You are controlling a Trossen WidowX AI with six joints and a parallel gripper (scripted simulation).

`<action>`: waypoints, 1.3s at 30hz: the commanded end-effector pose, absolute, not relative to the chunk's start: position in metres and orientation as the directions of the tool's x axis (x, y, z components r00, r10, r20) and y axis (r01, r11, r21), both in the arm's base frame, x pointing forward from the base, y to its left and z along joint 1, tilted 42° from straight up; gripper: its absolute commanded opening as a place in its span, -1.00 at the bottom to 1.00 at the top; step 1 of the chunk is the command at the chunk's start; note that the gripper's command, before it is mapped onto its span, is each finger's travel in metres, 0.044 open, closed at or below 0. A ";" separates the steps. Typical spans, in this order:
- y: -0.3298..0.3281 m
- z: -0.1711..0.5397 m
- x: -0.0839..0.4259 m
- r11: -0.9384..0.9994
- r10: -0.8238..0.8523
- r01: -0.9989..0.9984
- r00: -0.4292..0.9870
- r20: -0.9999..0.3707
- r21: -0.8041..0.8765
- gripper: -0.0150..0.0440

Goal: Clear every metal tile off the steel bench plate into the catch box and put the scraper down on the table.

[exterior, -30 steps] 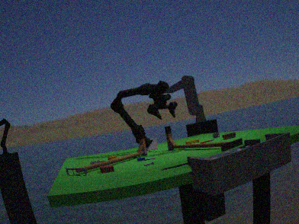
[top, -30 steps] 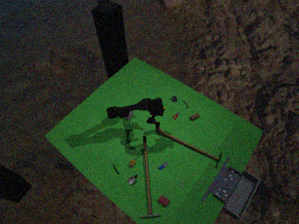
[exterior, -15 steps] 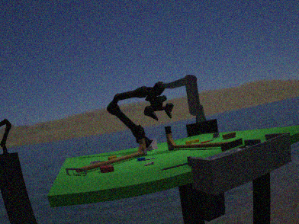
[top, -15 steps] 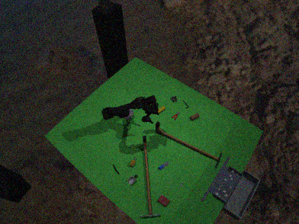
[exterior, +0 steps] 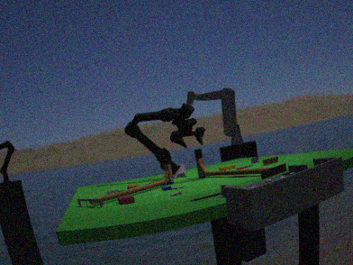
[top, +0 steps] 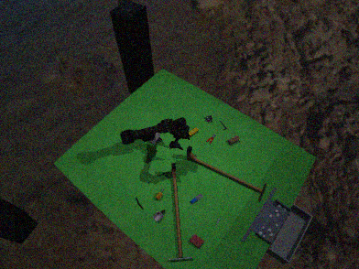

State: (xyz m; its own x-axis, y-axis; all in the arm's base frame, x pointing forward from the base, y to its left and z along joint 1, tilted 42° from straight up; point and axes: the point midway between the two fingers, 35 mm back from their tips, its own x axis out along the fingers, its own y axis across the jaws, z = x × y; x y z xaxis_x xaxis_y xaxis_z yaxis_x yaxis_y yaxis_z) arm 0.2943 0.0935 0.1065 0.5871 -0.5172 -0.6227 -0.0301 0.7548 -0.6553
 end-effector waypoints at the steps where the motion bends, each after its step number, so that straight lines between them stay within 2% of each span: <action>1: 0.085 0.097 0.292 0.754 -0.516 -0.034 0.588 -0.623 -0.656 1.00; 39: 0.058 0.061 0.326 0.757 -0.514 -0.034 0.586 -0.626 -0.653 1.00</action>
